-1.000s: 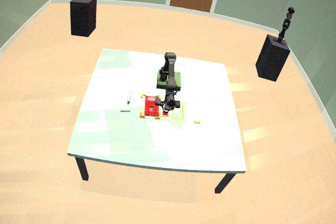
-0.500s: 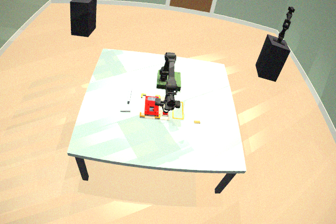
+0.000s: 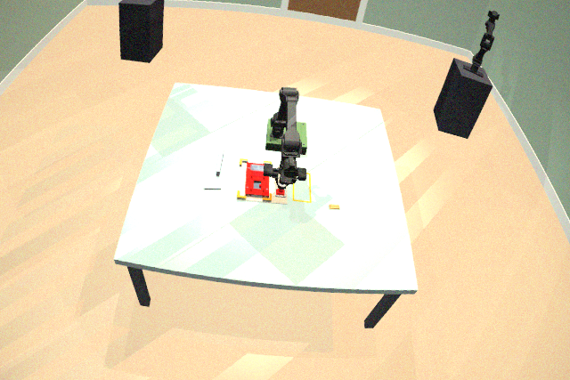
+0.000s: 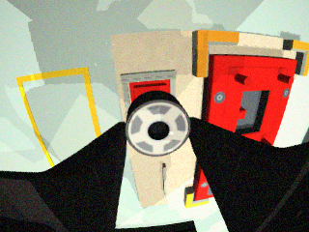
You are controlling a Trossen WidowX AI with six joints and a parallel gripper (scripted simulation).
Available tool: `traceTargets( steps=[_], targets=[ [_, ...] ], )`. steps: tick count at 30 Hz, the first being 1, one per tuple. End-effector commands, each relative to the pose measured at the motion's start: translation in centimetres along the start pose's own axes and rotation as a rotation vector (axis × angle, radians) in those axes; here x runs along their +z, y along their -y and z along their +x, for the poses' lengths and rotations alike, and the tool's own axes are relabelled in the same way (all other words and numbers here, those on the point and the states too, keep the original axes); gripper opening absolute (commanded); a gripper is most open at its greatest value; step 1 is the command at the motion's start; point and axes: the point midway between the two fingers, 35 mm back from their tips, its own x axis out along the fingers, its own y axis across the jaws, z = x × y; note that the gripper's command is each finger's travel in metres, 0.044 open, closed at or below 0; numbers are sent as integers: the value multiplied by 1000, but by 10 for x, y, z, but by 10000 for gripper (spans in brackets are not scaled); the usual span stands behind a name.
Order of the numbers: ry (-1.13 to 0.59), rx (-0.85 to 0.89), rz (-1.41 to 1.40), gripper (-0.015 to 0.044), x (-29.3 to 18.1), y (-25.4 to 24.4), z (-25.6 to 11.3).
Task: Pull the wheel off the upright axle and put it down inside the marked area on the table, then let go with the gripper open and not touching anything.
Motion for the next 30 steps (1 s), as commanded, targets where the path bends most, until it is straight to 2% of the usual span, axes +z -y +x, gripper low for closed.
traceTargets(
  steps=[1, 30],
  targets=[
    [10, 3, 2, 0, 1, 0, -6],
    [12, 4, 3, 0, 0, 0, -16]
  ],
)
